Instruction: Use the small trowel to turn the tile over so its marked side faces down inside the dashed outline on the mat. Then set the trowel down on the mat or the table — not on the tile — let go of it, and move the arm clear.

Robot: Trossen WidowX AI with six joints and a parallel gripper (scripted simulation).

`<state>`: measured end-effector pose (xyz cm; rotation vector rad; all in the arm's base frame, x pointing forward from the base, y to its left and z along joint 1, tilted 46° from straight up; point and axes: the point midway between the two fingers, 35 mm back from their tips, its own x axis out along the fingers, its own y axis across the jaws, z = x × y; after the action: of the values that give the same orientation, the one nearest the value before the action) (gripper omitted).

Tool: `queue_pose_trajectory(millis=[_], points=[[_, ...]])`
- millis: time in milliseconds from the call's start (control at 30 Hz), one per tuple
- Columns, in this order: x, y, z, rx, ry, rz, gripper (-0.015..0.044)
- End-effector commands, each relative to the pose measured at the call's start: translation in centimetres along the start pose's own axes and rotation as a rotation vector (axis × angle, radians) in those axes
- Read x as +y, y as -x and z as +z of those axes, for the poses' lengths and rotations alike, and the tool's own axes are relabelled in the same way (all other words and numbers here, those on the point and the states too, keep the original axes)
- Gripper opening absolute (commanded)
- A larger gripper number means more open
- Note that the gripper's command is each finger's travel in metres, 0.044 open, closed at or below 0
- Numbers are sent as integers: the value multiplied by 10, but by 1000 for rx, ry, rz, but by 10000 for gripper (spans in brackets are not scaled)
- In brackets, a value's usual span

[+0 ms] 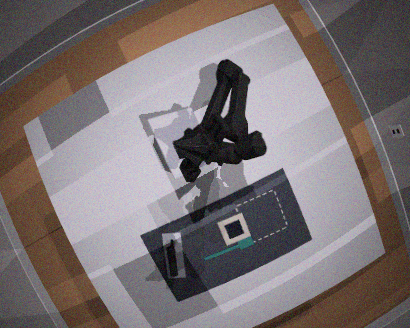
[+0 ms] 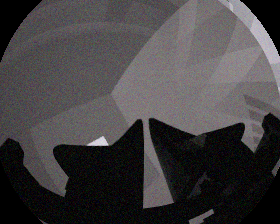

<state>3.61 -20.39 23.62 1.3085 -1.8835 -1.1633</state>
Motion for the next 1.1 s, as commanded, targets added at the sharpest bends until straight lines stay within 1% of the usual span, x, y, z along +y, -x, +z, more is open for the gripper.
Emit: queue_pose_trajectory(millis=[0, 100, 200, 233, 667, 1067], points=[[0, 0, 0, 0, 0, 0, 100], [-2, -1, -3, 10, 17, -10, 179], [-10, -3, -14, 47, 94, -50, 258], [-11, -3, -18, 58, 124, -63, 270], [-35, -6, -71, 195, 525, -199, 270], [-71, -4, -114, 349, 886, -327, 270]])
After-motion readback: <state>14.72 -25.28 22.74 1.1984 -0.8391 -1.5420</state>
